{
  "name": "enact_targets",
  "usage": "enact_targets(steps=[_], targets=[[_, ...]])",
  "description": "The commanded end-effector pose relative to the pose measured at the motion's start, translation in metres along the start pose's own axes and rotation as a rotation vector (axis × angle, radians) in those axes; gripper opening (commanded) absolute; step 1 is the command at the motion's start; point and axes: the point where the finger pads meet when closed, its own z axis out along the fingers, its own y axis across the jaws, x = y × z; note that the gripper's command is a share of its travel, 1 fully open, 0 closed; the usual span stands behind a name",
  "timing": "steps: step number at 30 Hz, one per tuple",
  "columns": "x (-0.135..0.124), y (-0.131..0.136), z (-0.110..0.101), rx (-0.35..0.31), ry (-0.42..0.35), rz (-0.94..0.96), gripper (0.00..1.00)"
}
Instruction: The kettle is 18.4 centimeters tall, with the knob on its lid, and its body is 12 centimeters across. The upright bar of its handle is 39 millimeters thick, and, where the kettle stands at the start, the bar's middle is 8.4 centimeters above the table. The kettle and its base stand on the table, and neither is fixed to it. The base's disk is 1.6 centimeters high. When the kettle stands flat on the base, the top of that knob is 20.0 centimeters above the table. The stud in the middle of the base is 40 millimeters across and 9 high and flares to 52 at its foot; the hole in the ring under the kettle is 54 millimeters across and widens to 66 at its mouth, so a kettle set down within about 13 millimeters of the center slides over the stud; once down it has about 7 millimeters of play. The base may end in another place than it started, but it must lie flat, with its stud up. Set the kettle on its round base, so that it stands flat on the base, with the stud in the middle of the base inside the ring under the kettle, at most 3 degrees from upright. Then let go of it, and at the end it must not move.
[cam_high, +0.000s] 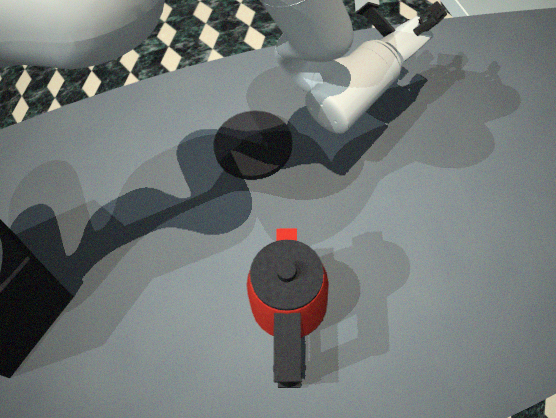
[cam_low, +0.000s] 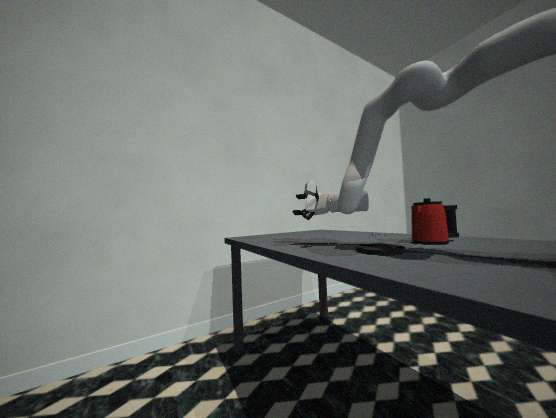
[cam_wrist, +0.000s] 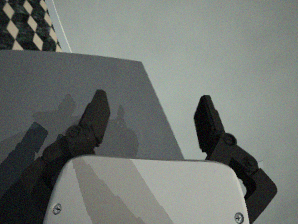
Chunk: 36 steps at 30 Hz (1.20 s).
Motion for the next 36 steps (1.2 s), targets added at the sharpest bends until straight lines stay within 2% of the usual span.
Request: enact_targets(steps=[1,17,18,36], targets=[[0.0007,0.0017,0.0008,-0.002,0.002,-0.001,1.00],[0.0007,0.0017,0.0008,-0.002,0.002,-0.001,1.00],[0.0007,0.0017,0.0008,-0.002,0.002,-0.001,0.81],[-0.0050,0.0075,0.0016,0.011,-0.028,0.013,0.81]])
